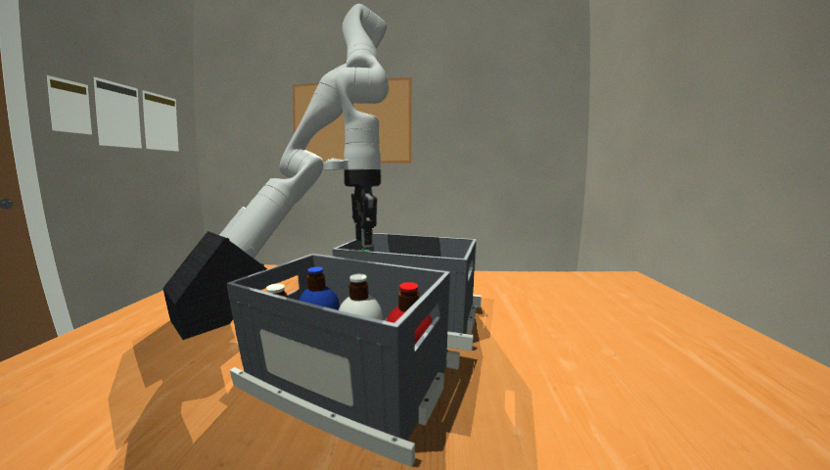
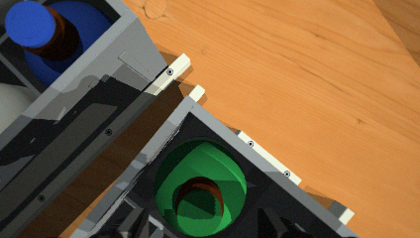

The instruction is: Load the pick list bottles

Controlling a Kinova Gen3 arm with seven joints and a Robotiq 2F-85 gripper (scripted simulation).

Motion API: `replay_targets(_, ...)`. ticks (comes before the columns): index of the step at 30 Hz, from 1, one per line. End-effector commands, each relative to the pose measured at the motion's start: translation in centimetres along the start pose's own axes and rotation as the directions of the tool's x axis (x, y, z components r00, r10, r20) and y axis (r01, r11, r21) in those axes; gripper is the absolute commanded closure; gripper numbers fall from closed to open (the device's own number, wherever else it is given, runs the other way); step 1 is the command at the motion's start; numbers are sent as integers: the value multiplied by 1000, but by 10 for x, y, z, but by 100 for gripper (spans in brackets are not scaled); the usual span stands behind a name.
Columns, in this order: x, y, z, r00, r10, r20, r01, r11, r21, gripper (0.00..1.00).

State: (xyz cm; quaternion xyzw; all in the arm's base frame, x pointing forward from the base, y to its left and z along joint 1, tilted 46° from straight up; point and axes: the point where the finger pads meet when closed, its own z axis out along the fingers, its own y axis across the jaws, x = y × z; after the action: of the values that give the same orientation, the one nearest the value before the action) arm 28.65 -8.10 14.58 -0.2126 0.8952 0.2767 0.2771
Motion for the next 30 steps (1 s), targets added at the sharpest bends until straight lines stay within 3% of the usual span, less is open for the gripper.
replay_targets(1,1,-4,-14,1000,8,-2,-8,1000,16,33)
replay_targets(16,1,-3,-49,1000,9,-3,-9,1000,16,33)
replay_targets(30,0,-3,-47,1000,2,1,-2,1000,15,33)
